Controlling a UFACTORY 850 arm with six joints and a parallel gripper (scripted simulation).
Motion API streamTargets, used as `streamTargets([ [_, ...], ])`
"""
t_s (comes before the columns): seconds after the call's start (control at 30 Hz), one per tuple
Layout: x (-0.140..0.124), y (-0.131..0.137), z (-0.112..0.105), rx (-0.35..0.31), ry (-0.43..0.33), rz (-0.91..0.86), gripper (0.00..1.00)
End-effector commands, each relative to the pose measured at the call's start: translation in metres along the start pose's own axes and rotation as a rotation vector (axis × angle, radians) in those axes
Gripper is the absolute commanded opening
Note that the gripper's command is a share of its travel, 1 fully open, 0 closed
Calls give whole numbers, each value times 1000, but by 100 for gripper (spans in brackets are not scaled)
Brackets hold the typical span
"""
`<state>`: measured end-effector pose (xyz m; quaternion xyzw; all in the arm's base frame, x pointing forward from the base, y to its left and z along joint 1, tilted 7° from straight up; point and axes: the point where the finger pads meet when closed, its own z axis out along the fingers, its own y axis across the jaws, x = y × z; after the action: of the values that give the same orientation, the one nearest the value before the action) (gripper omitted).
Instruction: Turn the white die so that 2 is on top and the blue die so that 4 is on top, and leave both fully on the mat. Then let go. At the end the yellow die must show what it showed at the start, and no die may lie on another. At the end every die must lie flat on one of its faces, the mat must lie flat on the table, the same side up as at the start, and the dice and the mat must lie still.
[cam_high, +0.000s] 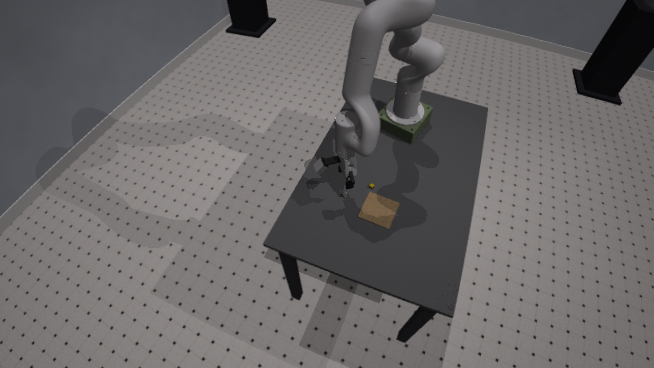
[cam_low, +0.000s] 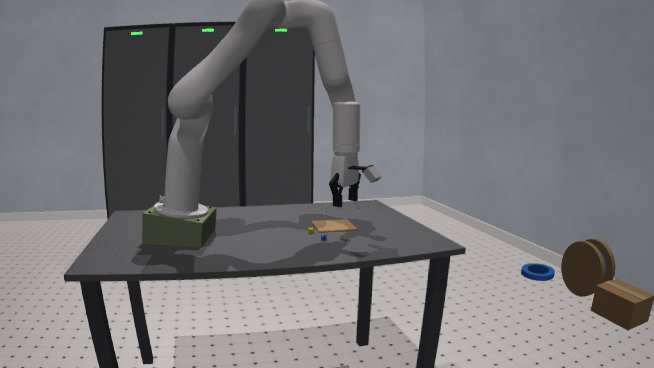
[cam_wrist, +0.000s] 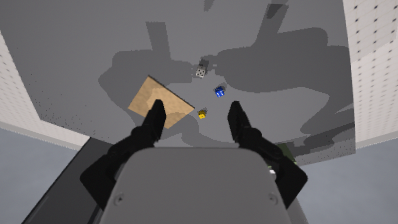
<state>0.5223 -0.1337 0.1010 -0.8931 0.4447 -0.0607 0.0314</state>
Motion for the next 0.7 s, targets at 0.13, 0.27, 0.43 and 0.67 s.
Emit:
streamTargets([
  [0.13,1,-1,1,-37,23,241,100],
  [0.27,1,-1,2,-36,26,393,100],
  [0.43,1,-1,3,-34,29,558,100],
  [0.67,1,-1,4,-31,33,767,100],
])
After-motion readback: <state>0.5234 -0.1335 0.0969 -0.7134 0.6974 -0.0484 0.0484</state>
